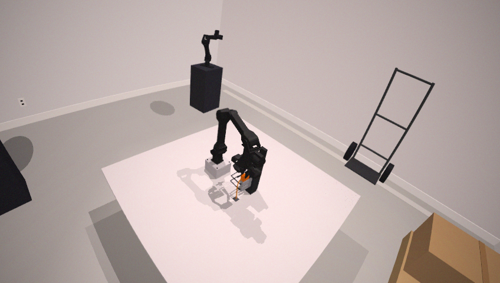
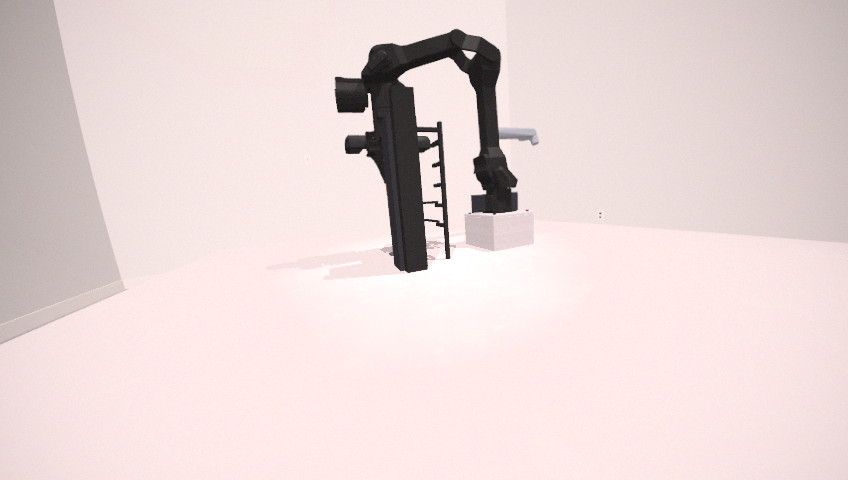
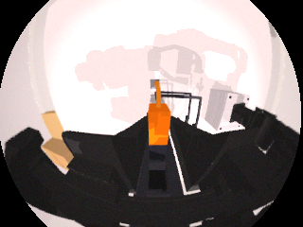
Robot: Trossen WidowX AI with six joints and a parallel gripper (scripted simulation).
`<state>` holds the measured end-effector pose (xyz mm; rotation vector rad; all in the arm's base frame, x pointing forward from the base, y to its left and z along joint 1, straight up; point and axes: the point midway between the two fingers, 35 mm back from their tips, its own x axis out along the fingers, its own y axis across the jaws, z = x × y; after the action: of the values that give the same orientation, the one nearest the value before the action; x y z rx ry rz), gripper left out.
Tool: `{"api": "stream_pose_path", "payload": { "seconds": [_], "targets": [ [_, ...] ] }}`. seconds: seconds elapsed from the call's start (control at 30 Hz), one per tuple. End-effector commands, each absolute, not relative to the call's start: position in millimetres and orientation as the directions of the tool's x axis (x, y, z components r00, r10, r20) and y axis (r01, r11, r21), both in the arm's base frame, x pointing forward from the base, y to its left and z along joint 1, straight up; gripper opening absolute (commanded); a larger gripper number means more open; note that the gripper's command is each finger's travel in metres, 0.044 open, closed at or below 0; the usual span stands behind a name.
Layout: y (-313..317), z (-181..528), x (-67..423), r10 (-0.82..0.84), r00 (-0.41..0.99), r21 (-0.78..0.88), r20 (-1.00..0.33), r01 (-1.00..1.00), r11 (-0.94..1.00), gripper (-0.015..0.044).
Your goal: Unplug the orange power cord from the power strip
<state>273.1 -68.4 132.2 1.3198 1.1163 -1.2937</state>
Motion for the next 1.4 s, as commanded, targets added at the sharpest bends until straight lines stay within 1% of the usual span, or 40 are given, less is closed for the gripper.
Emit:
{"api": "stream_pose_path", "payload": {
  "seconds": [0.0, 1.2, 1.37],
  "targets": [
    [-70, 133, 273, -0.007, 0.027, 0.028, -1.000, 0.990, -0.139, 0.0000],
    [-125, 135, 263, -0.016, 0.024, 0.026, -1.000, 0.989, -0.143, 0.0000],
    [-117, 133, 263, -0.016, 0.023, 0.025, -1.000, 0.989, -0.144, 0.0131]
  ]
}}
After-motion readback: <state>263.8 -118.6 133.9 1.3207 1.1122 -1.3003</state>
